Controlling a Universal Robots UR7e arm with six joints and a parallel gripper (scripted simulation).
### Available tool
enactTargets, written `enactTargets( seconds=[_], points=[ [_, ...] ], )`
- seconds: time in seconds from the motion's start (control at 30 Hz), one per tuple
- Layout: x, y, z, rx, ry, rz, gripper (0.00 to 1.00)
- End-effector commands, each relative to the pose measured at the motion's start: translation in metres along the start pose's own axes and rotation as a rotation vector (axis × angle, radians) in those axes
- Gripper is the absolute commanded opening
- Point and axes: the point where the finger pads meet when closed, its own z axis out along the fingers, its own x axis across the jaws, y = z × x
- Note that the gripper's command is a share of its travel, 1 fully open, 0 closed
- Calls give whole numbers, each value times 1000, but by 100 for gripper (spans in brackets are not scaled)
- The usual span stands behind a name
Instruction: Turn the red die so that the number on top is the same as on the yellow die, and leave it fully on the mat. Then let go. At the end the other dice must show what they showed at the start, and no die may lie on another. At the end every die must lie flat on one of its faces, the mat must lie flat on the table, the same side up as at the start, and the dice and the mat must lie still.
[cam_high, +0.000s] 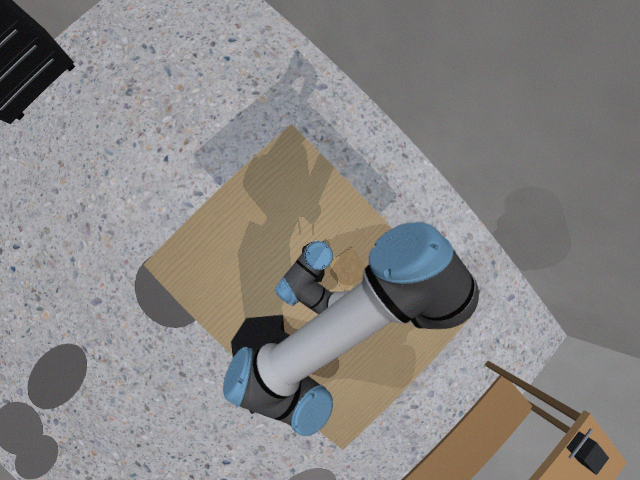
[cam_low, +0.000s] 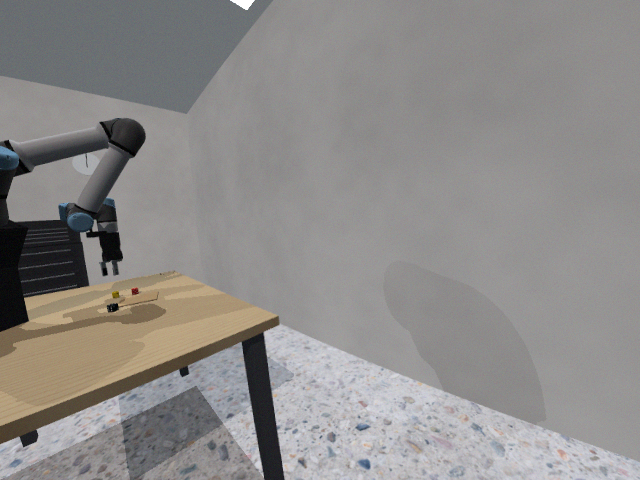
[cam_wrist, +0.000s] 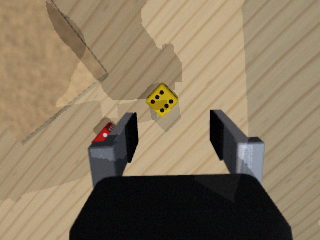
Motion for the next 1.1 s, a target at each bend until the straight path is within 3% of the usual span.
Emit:
enactTargets(
  seconds=[0.0, 0.33, 0.8, 1.07],
  points=[
    [1, -1, -21, 8, 4, 0, 100],
    [1, -1, -40, 8, 4, 0, 100],
    [0, -1, -40, 8, 4, 3, 100],
    [-10, 6, -38, 8, 4, 123, 100]
  ],
)
